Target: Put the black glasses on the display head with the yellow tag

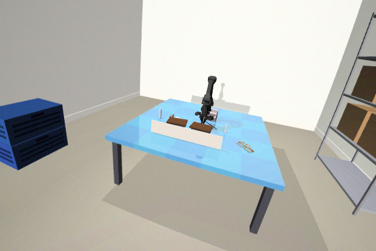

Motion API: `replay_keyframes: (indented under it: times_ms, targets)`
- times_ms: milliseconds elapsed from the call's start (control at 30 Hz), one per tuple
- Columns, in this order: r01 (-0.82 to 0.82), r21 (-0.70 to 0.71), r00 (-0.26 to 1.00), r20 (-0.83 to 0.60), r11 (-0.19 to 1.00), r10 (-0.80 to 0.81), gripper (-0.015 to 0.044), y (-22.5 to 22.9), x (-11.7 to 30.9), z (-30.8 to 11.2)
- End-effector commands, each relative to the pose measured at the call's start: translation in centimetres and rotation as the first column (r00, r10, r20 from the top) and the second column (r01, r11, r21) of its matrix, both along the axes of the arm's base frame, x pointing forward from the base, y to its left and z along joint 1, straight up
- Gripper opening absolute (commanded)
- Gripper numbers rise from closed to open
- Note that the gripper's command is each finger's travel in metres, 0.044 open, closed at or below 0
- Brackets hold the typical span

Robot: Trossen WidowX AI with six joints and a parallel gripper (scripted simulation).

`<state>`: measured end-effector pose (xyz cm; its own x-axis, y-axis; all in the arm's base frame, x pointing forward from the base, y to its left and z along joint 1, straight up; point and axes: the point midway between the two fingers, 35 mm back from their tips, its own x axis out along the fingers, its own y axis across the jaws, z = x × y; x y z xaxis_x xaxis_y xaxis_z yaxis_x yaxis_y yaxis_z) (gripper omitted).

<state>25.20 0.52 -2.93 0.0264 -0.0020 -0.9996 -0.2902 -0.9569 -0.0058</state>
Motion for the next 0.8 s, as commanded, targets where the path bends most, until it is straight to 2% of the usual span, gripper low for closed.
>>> replay_keyframes:
  times_ms: [0, 200, 433, 767]
  targets:
    - [0.000, 0.000, 1.000, 0.001, 1.000, 0.000, 0.0040, 0.0, 0.0, 0.0]
    - [0.000, 0.000, 1.000, 0.001, 1.000, 0.000, 0.0000, 0.0, 0.0, 0.0]
    - [0.000, 0.000, 1.000, 0.001, 1.000, 0.000, 0.0000, 0.0, 0.1, 0.4]
    - [0.003, 0.003, 1.000, 0.001, 1.000, -0.003, 0.0000, 0.0, 0.2, 6.3]
